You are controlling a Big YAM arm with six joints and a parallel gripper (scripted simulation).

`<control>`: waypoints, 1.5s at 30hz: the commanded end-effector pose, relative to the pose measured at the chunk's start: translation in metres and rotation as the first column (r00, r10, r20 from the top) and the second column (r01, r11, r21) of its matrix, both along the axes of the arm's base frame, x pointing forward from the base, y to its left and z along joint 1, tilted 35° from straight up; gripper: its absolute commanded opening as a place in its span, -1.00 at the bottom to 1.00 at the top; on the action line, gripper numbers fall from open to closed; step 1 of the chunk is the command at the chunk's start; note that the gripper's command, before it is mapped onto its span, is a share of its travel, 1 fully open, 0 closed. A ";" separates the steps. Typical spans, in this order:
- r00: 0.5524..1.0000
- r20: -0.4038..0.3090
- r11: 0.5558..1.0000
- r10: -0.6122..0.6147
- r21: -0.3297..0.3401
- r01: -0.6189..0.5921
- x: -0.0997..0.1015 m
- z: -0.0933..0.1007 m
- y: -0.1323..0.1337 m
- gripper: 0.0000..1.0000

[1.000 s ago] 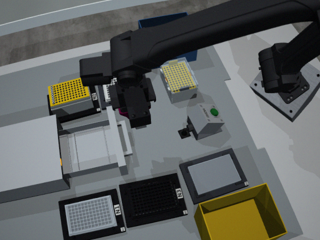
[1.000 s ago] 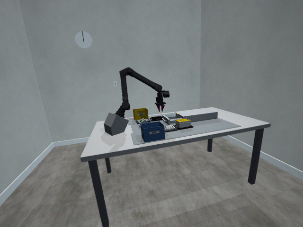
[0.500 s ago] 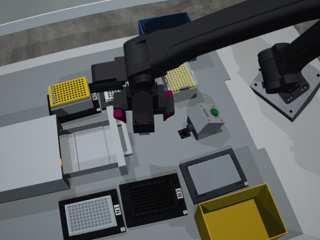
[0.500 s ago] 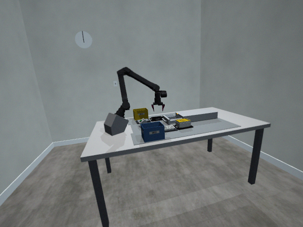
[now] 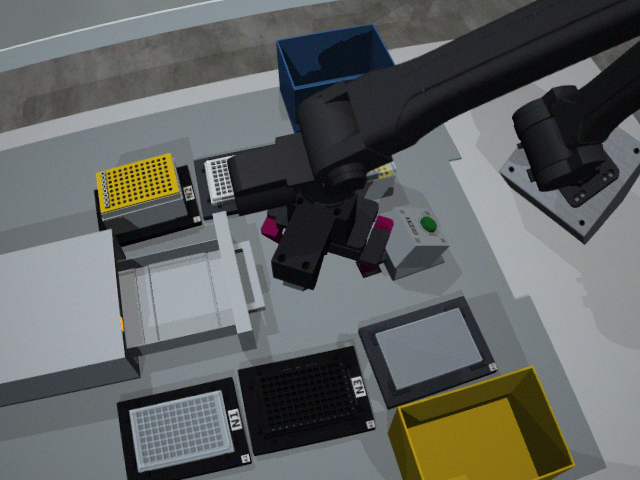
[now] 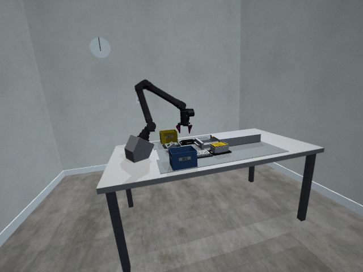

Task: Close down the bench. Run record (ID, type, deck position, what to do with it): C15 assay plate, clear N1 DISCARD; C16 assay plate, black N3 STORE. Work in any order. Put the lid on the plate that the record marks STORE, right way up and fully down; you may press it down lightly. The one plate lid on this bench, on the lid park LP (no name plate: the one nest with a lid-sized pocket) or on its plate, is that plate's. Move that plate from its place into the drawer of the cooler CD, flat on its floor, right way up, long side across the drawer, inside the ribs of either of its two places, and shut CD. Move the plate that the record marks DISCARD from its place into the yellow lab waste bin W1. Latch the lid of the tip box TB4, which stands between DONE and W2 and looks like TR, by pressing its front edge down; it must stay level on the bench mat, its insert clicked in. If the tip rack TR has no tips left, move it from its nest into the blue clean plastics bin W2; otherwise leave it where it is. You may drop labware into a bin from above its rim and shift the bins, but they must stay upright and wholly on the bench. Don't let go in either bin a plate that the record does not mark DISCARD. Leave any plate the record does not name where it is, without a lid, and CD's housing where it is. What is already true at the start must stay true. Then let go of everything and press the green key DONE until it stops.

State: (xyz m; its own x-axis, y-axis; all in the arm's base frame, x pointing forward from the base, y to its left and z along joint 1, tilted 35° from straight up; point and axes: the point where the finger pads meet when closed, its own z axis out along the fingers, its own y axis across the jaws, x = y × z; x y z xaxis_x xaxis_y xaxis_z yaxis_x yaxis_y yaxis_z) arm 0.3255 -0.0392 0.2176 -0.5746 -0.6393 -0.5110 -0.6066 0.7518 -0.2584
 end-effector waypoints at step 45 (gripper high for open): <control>0.736 -0.296 0.618 -0.609 0.406 0.673 -0.085 -0.025 0.132 1.00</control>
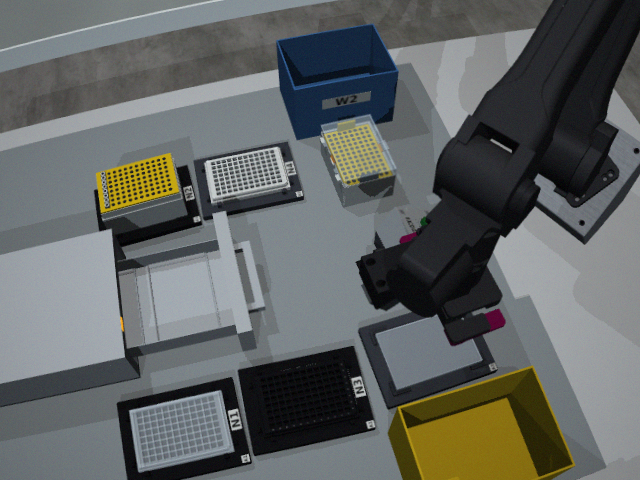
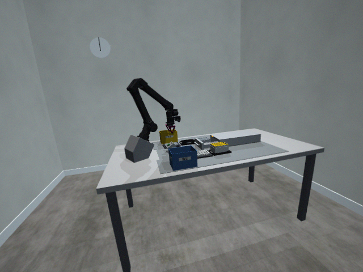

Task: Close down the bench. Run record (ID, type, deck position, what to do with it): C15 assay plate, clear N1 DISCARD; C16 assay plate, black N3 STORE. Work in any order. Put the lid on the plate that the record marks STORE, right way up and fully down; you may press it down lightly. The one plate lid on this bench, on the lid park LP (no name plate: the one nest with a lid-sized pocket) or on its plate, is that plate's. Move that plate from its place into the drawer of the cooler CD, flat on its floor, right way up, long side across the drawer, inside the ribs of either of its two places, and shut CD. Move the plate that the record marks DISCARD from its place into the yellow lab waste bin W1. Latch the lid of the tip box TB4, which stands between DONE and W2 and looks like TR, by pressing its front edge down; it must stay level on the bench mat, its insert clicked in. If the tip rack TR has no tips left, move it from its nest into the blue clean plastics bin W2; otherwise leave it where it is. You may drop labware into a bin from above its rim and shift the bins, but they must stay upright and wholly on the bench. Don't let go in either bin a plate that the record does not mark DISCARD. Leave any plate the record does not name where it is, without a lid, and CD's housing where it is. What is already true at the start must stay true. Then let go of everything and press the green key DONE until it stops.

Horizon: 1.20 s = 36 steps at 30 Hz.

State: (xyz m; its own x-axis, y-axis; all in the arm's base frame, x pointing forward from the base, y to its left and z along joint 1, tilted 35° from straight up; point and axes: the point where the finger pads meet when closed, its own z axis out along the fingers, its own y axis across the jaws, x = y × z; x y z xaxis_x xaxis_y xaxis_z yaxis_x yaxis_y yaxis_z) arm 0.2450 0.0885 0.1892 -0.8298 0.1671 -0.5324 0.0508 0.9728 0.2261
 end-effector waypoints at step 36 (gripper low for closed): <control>1.000 0.001 0.999 -0.031 0.025 0.031 0.016 -0.022 0.006 1.00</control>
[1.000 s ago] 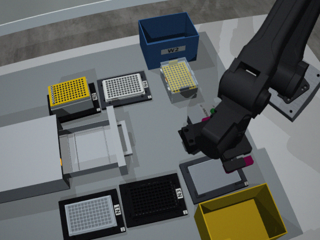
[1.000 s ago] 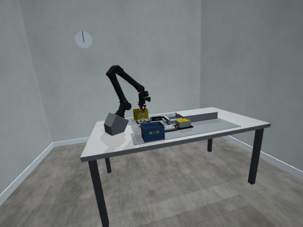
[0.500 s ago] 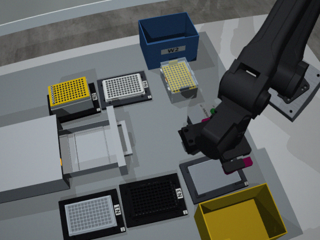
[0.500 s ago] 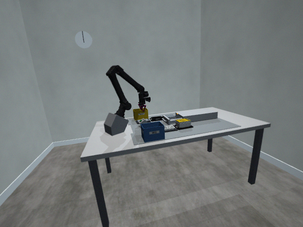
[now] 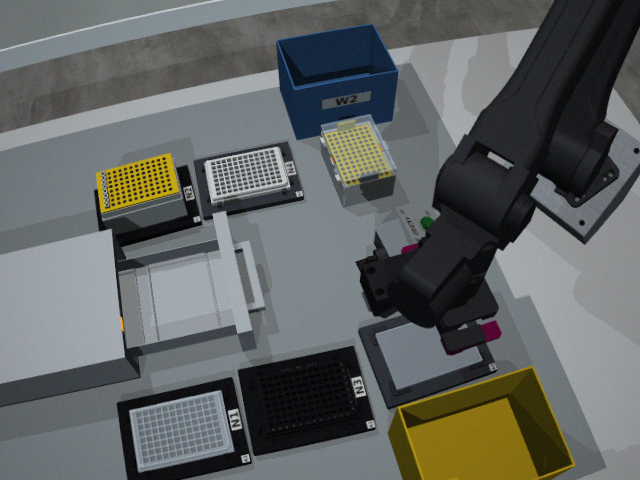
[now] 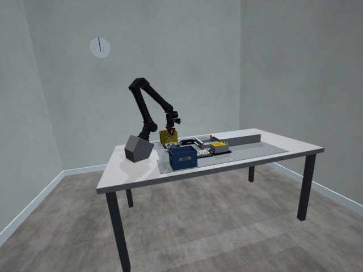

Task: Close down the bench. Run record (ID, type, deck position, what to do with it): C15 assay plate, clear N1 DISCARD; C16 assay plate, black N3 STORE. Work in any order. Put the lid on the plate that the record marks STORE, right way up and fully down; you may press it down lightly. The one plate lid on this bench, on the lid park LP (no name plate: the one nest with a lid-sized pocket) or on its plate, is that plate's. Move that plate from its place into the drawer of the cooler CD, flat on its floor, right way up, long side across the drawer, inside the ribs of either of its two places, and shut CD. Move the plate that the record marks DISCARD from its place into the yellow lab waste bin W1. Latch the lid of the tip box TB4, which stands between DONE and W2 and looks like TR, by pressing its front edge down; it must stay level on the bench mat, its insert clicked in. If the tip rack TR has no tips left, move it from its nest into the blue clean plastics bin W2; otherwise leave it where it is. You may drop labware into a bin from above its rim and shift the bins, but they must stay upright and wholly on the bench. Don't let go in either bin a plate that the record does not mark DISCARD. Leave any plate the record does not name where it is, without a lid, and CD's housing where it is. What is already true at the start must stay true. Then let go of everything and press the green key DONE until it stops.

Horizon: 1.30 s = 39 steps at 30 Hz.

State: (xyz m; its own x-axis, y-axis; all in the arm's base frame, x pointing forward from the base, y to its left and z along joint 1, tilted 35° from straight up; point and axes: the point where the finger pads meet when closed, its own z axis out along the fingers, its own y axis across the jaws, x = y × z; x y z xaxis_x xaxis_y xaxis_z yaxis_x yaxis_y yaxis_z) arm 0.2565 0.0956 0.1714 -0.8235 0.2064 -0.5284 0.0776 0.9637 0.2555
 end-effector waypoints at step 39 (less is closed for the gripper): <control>1.000 -0.003 1.000 -0.001 -0.006 0.001 0.030 -0.044 0.007 1.00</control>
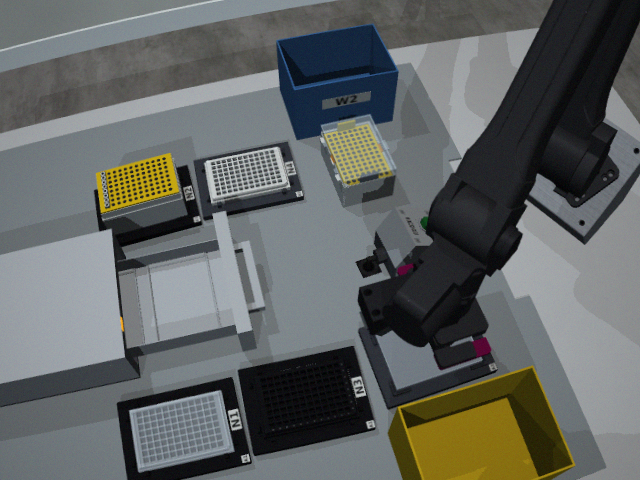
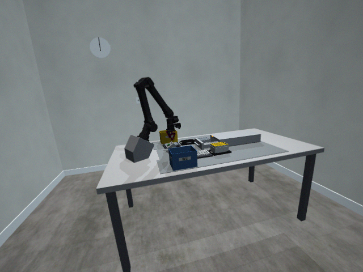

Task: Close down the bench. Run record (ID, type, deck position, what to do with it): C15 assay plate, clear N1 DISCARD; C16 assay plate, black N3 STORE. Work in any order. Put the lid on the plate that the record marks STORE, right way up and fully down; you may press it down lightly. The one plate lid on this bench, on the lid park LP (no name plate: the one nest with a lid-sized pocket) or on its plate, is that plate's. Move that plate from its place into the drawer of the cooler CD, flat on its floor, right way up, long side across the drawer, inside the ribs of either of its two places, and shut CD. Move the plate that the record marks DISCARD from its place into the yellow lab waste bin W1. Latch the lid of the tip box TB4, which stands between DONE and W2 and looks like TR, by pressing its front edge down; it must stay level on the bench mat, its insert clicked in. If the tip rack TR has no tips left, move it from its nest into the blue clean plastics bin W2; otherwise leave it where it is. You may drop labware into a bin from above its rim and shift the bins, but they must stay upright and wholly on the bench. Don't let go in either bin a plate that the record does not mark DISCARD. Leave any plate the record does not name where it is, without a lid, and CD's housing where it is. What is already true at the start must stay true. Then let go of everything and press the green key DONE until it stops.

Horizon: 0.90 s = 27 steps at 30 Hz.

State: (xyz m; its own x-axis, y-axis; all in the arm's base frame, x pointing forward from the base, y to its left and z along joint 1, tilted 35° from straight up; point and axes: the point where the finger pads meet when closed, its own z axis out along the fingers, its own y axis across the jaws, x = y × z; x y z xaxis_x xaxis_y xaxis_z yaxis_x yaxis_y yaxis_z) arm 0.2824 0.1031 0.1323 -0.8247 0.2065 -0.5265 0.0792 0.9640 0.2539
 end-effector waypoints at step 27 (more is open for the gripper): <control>1.000 -0.001 1.000 -0.001 -0.005 0.001 0.021 -0.031 0.003 1.00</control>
State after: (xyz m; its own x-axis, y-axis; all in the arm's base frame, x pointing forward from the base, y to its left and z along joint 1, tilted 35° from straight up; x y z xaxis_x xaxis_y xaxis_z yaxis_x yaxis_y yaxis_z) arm 0.2996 0.1086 0.1081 -0.8235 0.2063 -0.5286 0.0776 0.9638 0.2552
